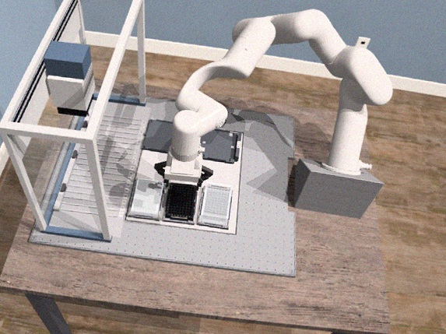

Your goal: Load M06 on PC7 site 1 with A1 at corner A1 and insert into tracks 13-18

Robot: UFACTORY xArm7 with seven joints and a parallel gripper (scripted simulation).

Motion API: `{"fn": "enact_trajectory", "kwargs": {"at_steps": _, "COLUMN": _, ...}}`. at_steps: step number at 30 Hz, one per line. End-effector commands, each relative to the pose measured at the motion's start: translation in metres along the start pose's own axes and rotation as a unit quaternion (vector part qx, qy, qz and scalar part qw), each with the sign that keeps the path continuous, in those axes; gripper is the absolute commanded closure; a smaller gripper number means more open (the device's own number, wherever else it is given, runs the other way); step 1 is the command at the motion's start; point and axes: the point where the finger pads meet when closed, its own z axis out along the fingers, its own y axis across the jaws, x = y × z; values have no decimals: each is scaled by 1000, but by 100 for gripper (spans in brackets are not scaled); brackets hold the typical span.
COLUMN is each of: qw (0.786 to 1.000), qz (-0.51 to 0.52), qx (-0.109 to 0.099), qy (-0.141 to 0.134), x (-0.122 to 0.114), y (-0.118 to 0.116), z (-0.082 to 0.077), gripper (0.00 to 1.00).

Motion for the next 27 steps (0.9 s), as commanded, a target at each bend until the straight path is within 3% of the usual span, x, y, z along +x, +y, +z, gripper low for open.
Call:
{"fn": "enact_trajectory", "kwargs": {"at_steps": 1, "qw": 1000, "qz": 0, "qx": -2, "qy": 2, "x": 1, "y": 1, "z": 3, "gripper": 0}}
{"fn": "enact_trajectory", "kwargs": {"at_steps": 27, "qw": 1000, "qz": 0, "qx": -2, "qy": 2, "x": 1, "y": 1, "z": 43, "gripper": 0}}
